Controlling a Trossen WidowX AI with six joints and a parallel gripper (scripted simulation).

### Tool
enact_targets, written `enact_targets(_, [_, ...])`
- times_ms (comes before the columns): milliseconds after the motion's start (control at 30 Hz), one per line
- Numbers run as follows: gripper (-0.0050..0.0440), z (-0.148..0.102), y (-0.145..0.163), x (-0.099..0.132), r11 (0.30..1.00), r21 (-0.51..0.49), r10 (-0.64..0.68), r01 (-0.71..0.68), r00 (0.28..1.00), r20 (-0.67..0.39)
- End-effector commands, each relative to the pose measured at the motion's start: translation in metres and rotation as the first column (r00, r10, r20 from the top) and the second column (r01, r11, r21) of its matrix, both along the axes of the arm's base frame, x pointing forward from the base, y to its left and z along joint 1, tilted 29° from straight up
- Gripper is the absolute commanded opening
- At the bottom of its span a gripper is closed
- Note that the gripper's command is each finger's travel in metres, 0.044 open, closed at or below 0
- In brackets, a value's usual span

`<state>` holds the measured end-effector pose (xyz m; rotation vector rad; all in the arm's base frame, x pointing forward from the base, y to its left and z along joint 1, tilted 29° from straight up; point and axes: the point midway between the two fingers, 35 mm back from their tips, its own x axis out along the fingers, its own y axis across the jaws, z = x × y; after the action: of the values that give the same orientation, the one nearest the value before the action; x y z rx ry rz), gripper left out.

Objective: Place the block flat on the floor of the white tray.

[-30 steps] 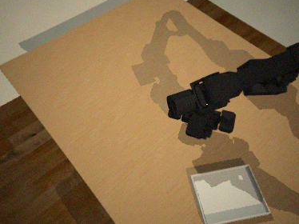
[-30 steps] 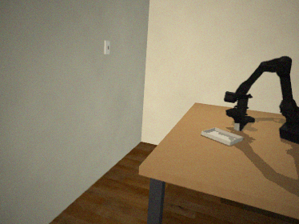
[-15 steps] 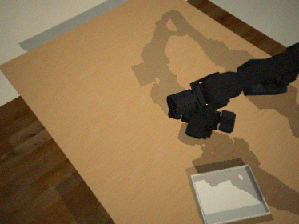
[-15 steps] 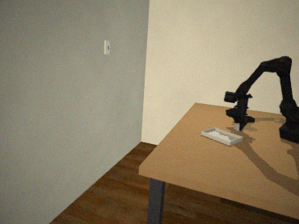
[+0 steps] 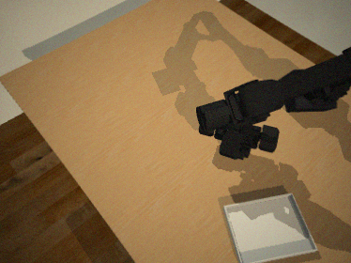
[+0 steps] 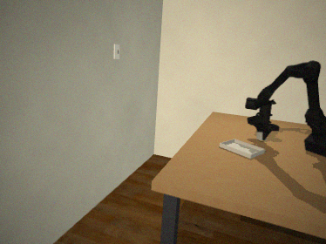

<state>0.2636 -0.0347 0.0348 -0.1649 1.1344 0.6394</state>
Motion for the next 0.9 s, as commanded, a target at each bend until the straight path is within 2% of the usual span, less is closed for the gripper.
enact_targets(0, [0.0000,0.022,-0.008,0.002,1.000,-0.013,0.000,0.001,0.999,0.038])
enact_targets(433, [0.0000,0.048,-0.020,-0.007,1.000,-0.013,0.000,0.001,0.999,0.038])
enact_targets(867, [0.0000,0.051,-0.021,-0.008,1.000,-0.013,0.000,0.001,0.999,0.038])
